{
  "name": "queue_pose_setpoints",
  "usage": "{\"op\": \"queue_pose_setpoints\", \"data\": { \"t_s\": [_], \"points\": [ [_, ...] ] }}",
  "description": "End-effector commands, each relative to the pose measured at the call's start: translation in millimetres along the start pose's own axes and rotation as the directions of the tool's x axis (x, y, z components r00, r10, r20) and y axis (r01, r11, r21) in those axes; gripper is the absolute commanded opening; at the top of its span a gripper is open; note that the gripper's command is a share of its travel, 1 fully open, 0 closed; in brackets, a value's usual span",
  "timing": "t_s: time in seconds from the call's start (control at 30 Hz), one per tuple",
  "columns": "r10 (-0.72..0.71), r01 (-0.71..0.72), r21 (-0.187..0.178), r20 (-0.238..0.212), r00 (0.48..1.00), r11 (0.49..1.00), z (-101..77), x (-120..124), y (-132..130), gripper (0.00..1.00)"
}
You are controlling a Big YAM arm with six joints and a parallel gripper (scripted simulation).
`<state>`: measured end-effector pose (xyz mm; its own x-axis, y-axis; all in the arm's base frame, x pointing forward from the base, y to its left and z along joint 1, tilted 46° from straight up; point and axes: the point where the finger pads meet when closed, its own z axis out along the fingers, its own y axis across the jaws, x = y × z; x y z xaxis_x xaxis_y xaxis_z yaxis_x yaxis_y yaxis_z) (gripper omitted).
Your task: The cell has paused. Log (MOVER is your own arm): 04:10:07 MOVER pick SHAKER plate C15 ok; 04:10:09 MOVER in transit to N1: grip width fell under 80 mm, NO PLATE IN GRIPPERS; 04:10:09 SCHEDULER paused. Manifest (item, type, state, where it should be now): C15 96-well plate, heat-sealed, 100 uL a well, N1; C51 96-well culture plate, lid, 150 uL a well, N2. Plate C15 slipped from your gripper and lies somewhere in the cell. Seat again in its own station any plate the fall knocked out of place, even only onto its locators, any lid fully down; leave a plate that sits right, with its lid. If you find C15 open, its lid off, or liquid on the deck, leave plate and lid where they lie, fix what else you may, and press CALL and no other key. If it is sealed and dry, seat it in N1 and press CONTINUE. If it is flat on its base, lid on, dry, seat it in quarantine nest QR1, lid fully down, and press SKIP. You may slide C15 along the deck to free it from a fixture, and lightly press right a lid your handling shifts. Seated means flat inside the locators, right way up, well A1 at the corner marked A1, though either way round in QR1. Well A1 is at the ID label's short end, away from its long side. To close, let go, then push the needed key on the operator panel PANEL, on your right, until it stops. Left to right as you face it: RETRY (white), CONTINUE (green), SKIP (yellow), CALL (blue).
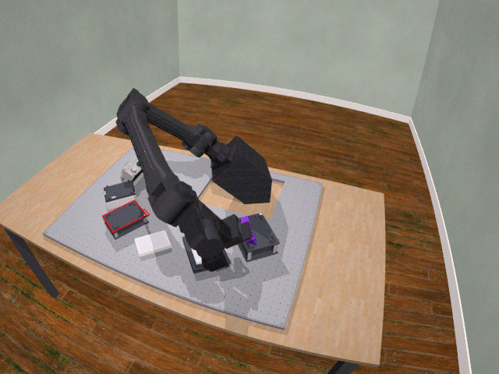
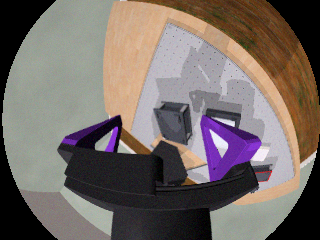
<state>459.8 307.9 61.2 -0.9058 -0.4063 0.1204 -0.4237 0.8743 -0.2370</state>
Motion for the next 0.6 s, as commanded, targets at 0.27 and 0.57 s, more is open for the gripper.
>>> {"op": "queue_pose_setpoints", "data": {
  "t_s": [0.27,0.57],
  "points": [
    [0.07,-0.071,0.032,0.046,0.996,0.997,-39.2,30,-37,1.0],
    [0.099,-0.104,0.071,0.066,0.993,0.992,-52.9,57,-59,1.0]
  ]
}}
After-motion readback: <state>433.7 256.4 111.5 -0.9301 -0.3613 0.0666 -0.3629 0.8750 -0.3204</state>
